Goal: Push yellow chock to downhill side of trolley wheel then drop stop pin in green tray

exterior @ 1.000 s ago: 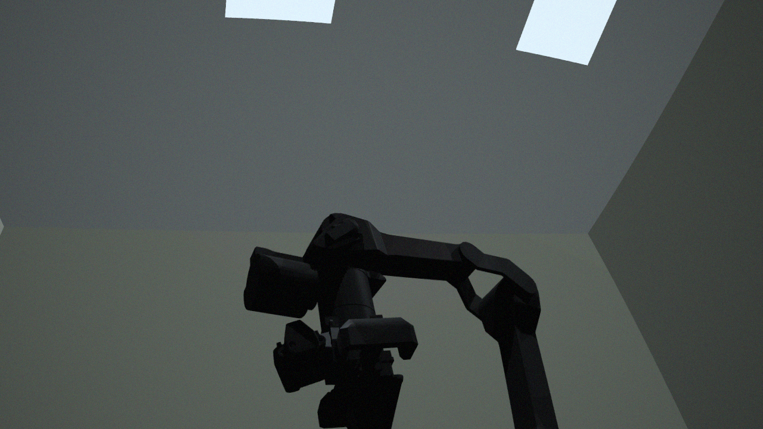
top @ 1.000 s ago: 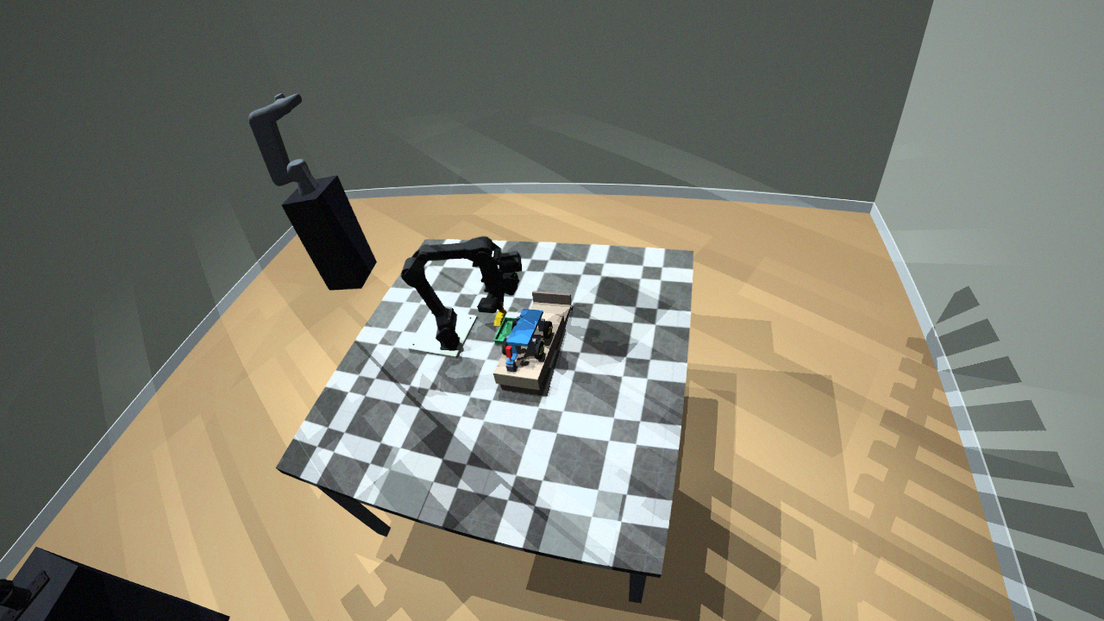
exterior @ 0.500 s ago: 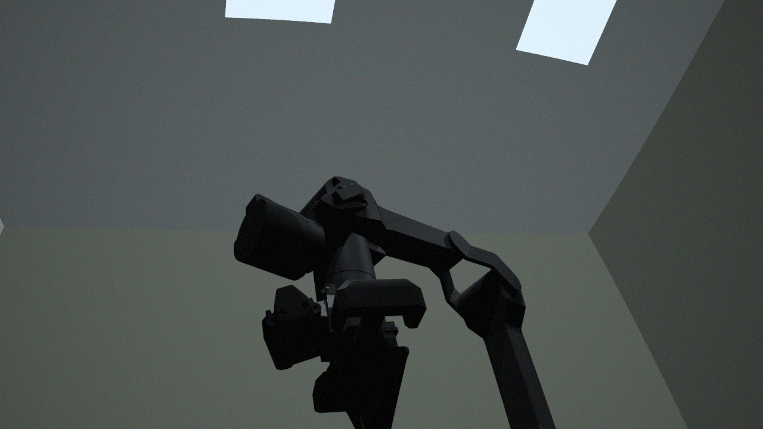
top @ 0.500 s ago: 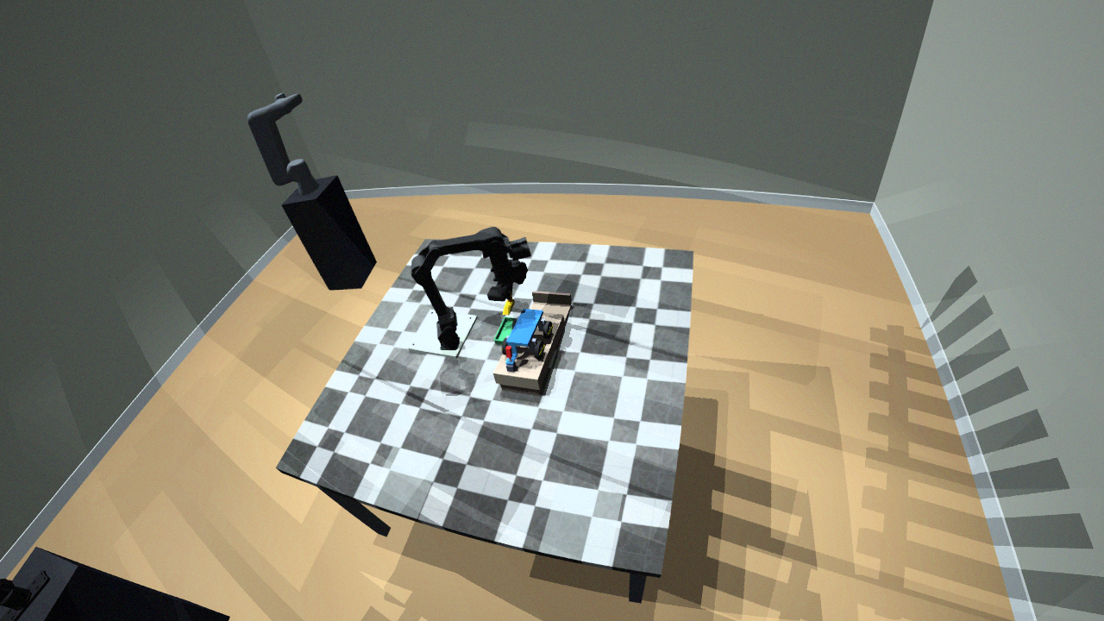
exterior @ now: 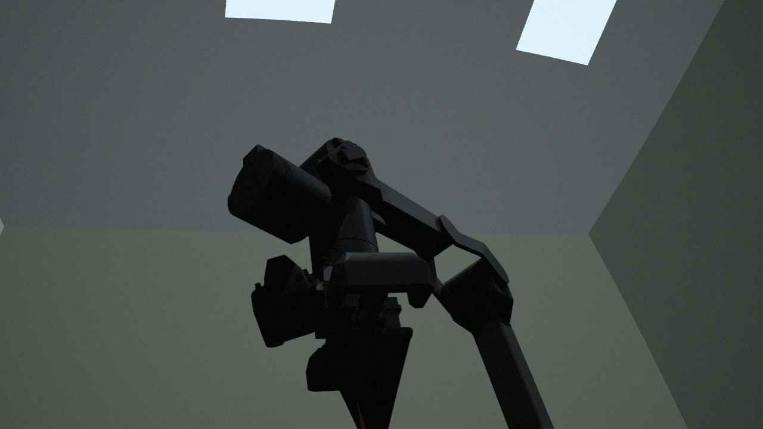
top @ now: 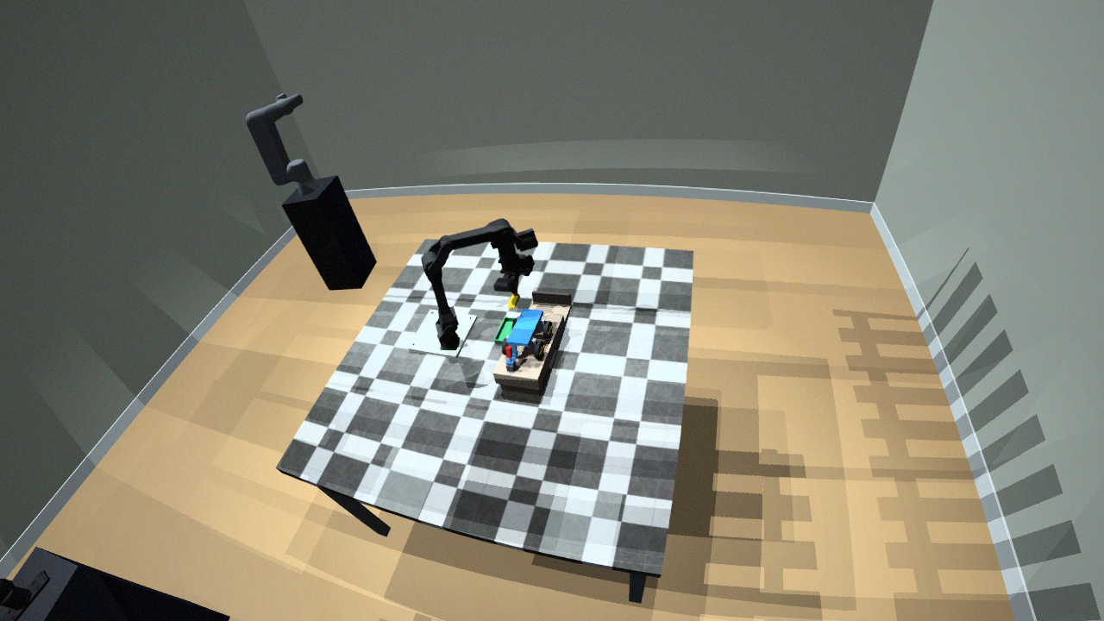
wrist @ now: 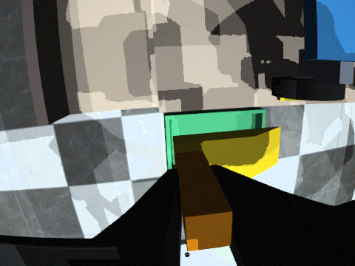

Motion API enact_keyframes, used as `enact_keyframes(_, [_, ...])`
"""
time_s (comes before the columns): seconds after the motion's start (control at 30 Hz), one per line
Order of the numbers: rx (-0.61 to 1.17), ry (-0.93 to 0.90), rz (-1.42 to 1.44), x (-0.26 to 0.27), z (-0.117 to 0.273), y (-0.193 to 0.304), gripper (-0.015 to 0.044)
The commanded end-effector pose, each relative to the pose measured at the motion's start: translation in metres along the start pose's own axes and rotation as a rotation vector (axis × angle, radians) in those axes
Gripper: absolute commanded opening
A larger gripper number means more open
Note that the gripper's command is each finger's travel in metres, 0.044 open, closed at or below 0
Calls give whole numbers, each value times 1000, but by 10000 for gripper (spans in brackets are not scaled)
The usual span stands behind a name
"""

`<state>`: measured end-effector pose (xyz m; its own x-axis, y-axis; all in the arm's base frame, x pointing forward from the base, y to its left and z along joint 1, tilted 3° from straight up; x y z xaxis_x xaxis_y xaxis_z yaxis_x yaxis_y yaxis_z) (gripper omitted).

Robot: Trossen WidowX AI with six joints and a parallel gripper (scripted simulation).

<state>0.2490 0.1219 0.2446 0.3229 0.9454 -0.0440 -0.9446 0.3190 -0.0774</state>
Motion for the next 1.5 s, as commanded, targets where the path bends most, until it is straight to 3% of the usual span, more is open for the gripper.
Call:
enact_keyframes(0.0, [-9,24,-5,2,1,-1,0])
enact_keyframes(0.53, [-11,23,-6,10,-7,-29,0])
enact_keyframes(1.47, [-12,24,-5,9,-69,-30,0])
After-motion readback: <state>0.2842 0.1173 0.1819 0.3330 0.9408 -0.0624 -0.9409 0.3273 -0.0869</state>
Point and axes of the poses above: the point midway between the two fingers, 35 mm back from their tips, its own z axis back along the fingers, its own x axis across the jaws, y = z × x, the point moved 5 cm from there along z, back along the fingers, and after that the axes turned 10 degrees about -z, right-handed, at the moved point
